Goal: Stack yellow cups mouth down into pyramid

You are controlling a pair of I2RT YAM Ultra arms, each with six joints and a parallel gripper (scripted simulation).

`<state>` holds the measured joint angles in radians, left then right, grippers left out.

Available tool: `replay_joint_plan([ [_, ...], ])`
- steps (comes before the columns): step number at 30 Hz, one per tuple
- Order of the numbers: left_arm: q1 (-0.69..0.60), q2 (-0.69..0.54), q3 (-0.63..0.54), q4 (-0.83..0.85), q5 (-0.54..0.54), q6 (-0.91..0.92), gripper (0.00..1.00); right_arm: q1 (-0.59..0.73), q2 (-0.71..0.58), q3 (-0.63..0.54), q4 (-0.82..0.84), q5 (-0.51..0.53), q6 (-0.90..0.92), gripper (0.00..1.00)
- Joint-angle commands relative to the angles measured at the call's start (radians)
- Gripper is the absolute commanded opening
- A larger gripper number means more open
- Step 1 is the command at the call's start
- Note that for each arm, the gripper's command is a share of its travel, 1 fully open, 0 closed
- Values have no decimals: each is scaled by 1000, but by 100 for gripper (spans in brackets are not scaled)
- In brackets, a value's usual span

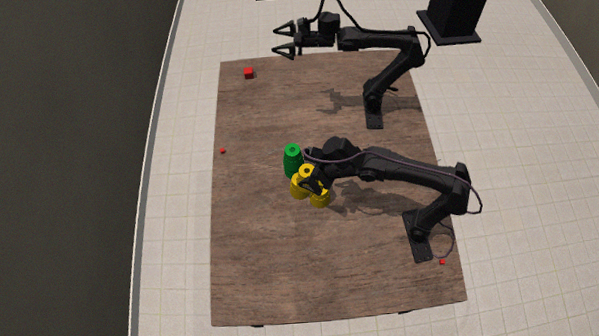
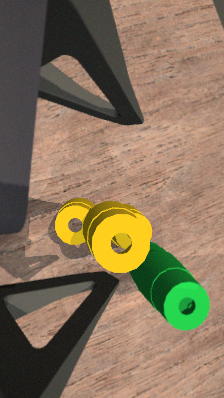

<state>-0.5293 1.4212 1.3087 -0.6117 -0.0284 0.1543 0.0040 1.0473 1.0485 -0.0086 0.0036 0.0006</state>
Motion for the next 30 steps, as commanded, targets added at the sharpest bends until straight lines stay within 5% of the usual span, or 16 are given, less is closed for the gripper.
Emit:
replay_joint_plan([
  [1, 69, -148, -61, 137, -35, -24, 100, -4, -2, 4, 13, -4, -1, 100],
  [14, 385, -395, -239, 484, 23, -103, 100, -4, -2, 4, 13, -4, -1, 100],
  [30, 534, -368, -256, 615, 37, -154, 100, -4, -2, 4, 13, -4, -1, 100],
])
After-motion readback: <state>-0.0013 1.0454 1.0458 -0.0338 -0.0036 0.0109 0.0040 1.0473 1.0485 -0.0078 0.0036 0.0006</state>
